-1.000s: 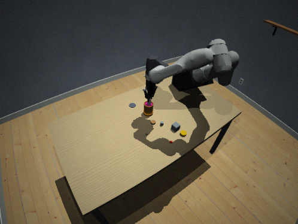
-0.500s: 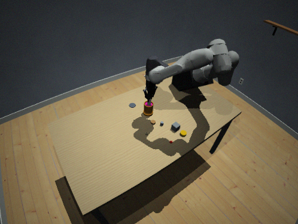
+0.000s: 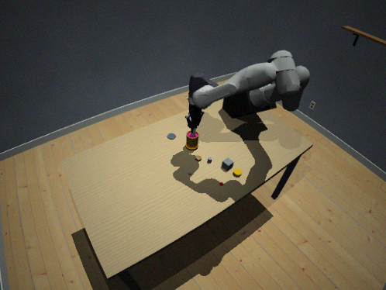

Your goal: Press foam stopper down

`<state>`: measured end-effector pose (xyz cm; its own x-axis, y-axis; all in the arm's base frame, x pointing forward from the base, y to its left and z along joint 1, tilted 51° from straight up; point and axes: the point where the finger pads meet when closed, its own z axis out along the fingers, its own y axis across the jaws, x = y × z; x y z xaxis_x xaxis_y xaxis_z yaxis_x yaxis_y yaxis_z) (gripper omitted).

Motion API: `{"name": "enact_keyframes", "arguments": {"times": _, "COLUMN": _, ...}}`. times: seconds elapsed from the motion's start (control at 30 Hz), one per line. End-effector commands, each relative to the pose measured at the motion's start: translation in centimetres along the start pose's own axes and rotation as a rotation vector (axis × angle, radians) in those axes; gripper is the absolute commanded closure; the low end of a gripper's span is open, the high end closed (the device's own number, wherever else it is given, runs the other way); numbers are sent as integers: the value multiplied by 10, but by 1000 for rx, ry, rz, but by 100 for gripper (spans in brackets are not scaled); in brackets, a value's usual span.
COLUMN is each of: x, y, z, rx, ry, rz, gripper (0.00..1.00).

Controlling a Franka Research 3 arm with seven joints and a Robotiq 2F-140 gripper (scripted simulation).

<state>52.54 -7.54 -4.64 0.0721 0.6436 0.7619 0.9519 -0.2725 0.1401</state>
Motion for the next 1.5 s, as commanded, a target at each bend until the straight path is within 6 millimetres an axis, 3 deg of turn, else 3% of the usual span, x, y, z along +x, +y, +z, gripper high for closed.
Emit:
{"name": "enact_keyframes", "arguments": {"times": 0.0, "x": 3, "y": -3, "z": 5, "rx": 6, "ry": 9, "rz": -3, "gripper": 100}}
{"name": "enact_keyframes", "arguments": {"times": 0.83, "x": 3, "y": -3, "z": 2, "rx": 6, "ry": 9, "rz": -3, "gripper": 100}}
{"name": "enact_keyframes", "arguments": {"times": 1.07, "x": 2, "y": -2, "z": -6, "rx": 6, "ry": 9, "rz": -3, "gripper": 100}}
{"name": "enact_keyframes", "arguments": {"times": 1.47, "x": -1, "y": 0, "z": -41, "rx": 6, "ry": 9, "rz": -3, "gripper": 100}}
